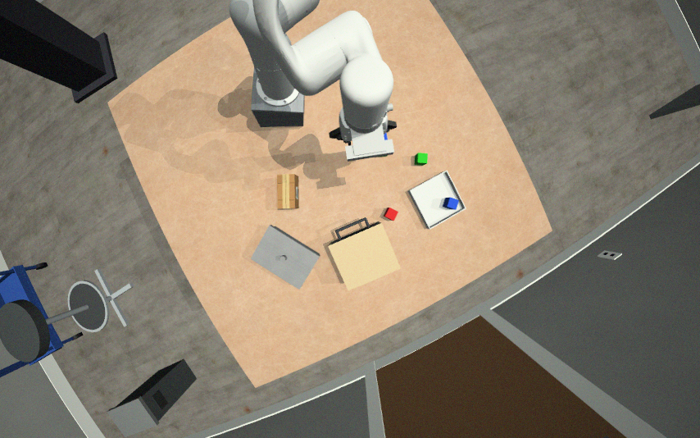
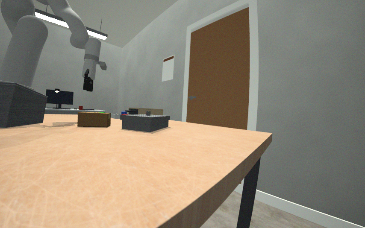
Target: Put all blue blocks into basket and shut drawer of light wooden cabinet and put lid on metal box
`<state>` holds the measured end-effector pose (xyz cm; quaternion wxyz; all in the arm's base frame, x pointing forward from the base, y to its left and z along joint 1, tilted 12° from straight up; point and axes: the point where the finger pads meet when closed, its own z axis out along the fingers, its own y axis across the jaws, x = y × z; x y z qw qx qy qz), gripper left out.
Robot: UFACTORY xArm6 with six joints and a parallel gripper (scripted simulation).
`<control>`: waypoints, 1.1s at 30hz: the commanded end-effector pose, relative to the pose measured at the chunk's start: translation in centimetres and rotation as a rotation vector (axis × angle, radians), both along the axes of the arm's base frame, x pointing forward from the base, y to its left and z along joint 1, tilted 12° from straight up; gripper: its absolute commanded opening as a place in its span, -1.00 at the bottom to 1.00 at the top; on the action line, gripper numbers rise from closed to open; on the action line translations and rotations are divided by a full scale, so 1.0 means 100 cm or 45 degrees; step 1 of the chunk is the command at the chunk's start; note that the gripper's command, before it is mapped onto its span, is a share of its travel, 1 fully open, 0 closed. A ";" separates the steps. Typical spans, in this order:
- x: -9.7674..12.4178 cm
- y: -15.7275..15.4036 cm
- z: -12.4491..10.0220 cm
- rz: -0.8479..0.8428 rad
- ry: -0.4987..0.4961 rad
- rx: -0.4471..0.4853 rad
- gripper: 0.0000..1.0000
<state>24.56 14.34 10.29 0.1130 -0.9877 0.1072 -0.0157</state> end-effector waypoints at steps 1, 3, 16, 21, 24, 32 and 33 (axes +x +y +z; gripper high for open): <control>-0.018 0.064 0.016 -0.021 -0.025 -0.044 0.45; -0.024 0.081 0.020 -0.021 -0.025 -0.044 0.45; -0.024 0.081 0.020 -0.021 -0.025 -0.044 0.45; -0.024 0.081 0.020 -0.021 -0.025 -0.044 0.45; -0.024 0.081 0.020 -0.021 -0.025 -0.044 0.21; -0.024 0.081 0.020 -0.021 -0.025 -0.044 0.21; -0.024 0.081 0.020 -0.021 -0.025 -0.044 0.21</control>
